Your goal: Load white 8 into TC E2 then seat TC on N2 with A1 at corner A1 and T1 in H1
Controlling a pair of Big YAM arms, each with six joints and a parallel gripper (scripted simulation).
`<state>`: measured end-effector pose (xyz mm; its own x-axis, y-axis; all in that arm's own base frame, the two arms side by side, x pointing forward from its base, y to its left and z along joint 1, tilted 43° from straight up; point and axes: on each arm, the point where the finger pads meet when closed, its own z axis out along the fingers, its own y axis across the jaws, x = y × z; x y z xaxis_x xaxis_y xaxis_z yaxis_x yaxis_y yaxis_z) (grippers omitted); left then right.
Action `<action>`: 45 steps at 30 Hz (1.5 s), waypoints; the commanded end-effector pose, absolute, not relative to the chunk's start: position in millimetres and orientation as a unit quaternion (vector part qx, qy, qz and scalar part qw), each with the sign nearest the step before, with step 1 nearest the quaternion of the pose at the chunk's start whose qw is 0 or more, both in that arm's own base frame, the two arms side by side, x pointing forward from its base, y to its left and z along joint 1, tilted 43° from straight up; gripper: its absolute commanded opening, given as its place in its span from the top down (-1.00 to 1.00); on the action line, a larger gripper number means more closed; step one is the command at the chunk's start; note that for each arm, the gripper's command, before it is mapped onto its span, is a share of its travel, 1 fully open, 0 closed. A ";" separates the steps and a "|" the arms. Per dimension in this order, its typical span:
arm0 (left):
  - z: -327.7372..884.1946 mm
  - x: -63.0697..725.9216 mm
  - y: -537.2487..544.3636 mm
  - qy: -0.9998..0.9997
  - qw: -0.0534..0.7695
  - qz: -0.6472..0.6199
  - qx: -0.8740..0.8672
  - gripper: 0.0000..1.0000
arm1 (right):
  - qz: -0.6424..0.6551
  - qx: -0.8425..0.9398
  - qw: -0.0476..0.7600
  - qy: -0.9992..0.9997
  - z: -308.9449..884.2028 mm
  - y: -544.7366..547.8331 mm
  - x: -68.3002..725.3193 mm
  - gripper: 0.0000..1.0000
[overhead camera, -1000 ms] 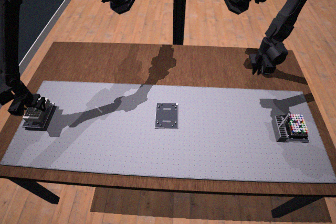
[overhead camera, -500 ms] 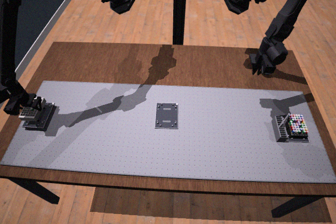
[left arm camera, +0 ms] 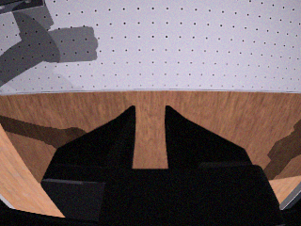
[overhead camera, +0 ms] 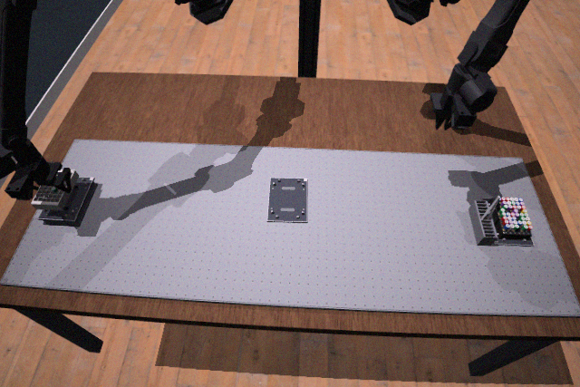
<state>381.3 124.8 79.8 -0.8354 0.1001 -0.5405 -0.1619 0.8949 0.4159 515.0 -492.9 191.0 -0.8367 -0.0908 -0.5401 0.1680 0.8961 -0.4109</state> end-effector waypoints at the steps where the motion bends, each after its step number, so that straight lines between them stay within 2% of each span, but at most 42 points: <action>1: 84.3 384.2 126.2 0.928 0.292 0.229 -0.023 0.52 | -0.244 0.011 0.299 0.922 217.3 -488.7 515.8 1.00; 45: 84.3 384.2 126.2 0.928 0.292 0.229 -0.023 0.52 | -0.240 0.014 0.299 0.923 212.0 -481.0 515.5 1.00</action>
